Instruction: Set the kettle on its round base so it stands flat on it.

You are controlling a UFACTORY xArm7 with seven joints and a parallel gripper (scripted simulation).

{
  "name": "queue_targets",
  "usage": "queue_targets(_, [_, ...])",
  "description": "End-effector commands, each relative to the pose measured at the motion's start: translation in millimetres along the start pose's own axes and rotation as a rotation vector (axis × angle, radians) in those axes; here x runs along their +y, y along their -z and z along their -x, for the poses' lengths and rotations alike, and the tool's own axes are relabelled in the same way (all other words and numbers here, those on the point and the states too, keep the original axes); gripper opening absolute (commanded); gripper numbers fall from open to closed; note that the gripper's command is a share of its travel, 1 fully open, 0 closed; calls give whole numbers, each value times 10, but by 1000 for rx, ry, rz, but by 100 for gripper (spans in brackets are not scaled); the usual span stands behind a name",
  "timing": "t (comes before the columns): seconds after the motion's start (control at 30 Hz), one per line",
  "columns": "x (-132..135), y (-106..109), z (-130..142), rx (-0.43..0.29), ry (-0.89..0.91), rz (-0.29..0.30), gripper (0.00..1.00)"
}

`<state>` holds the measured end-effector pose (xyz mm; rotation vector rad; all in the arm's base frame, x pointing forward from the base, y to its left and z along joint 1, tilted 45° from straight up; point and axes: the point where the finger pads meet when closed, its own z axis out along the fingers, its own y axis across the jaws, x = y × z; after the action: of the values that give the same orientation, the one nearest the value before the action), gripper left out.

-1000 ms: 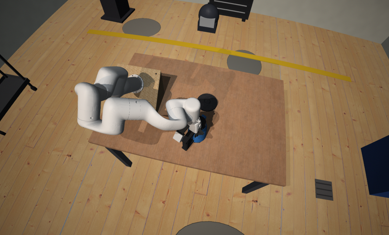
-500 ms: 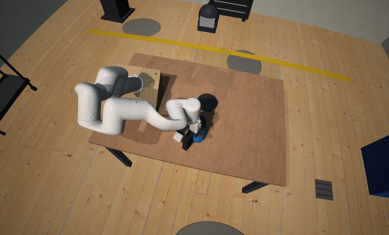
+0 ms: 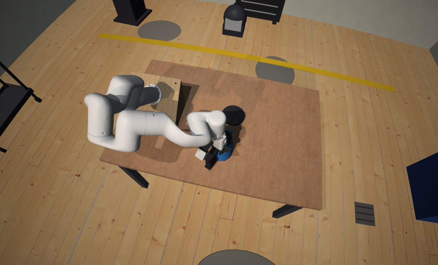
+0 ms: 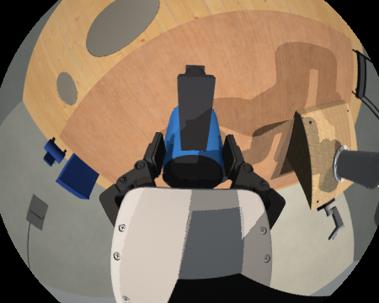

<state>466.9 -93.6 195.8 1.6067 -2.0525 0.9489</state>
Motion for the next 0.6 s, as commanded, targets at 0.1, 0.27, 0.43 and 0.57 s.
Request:
queue_targets(0.1, [-12, 20, 7, -2, 0, -4, 81])
queue_targets(0.27, [-12, 20, 7, -2, 0, -4, 81])
queue_targets(0.43, [-12, 18, 7, -2, 0, -4, 81])
queue_targets(0.57, [-12, -10, 7, -2, 0, -4, 81])
